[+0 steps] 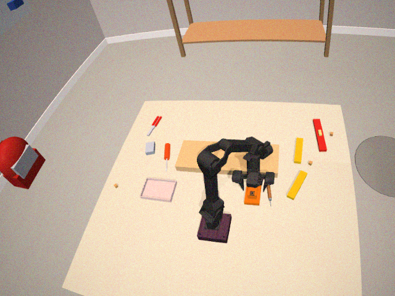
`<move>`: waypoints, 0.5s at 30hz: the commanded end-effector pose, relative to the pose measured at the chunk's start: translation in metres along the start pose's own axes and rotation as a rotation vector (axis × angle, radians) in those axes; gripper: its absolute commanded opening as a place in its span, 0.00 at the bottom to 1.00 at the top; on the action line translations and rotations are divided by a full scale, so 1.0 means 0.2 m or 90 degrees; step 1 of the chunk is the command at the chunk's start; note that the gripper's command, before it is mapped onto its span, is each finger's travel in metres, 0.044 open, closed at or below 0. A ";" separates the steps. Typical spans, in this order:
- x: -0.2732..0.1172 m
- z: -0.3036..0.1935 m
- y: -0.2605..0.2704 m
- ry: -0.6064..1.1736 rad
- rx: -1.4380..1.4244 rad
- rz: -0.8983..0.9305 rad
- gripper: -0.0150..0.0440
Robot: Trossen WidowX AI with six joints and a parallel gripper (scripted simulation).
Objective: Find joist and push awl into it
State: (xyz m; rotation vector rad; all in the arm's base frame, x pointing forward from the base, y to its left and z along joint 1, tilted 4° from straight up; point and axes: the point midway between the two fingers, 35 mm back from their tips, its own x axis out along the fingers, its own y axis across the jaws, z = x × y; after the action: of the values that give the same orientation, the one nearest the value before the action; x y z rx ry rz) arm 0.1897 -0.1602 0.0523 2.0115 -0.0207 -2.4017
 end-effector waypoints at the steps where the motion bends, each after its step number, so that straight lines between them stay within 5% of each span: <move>1: 0.04 0.00 -0.01 -0.004 0.001 -0.006 1.00; 7: 0.08 -0.01 -0.01 -0.004 0.001 -0.006 1.00; 11: 0.08 -0.01 -0.01 -0.004 0.001 -0.006 0.82; 15: 0.08 -0.01 -0.01 -0.004 0.001 -0.006 0.78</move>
State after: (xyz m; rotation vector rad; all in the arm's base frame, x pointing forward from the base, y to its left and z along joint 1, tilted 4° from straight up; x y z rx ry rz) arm 0.1889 -0.1588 0.0378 2.0051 -0.0140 -2.4116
